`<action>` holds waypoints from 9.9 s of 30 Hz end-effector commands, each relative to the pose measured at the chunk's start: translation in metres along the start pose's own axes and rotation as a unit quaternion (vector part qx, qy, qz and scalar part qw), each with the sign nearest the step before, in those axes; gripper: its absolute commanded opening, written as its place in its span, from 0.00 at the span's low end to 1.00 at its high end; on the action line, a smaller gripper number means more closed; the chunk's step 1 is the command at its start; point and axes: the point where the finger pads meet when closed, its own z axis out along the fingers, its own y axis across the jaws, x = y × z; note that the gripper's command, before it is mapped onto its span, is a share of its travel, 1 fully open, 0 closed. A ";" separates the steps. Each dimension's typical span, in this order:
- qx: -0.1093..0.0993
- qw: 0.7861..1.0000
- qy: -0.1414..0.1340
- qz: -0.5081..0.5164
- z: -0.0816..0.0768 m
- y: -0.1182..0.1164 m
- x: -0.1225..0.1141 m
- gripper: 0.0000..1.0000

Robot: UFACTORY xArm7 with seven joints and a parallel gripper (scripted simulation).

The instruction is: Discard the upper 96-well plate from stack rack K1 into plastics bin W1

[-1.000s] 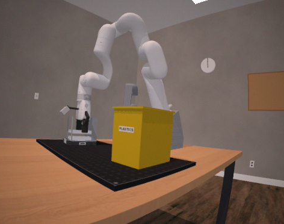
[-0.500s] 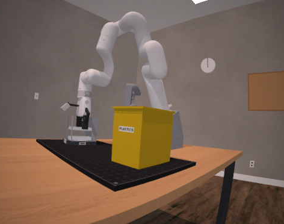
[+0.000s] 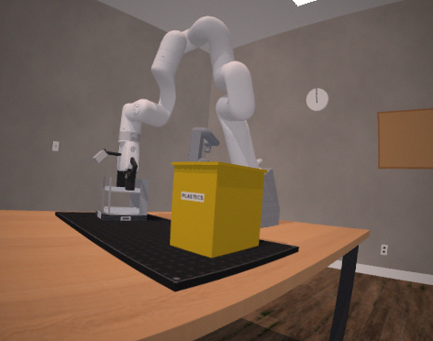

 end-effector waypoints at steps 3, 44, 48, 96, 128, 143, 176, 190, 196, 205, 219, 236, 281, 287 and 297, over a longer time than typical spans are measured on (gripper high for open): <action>-0.001 1.000 0.001 0.000 -0.012 0.001 0.001 0.00; -0.001 1.000 0.001 0.000 -0.071 0.001 0.001 0.00; -0.001 1.000 0.001 0.000 -0.078 0.001 0.001 0.00; -0.001 1.000 0.001 0.000 -0.148 0.001 0.001 0.00; -0.001 0.996 0.001 -0.085 -0.146 -0.052 -0.006 0.00; -0.001 0.996 0.001 -0.085 -0.144 -0.095 -0.012 0.00; 0.000 0.996 0.001 -0.085 -0.140 -0.191 -0.026 0.00; 0.000 0.996 0.001 -0.085 -0.138 -0.238 -0.033 0.00; 0.000 0.996 0.001 -0.085 -0.137 -0.251 -0.034 0.00; 0.000 0.996 0.001 -0.085 -0.136 -0.281 -0.039 0.00; 0.001 0.996 0.001 -0.085 -0.134 -0.321 -0.045 0.00; 0.001 0.996 0.000 -0.085 -0.132 -0.370 -0.052 0.00; 0.001 0.996 0.000 -0.085 -0.130 -0.425 -0.059 0.00; 0.001 0.996 0.000 -0.085 -0.130 -0.425 -0.059 0.00; 0.001 0.996 0.000 -0.085 -0.127 -0.424 -0.059 0.00</action>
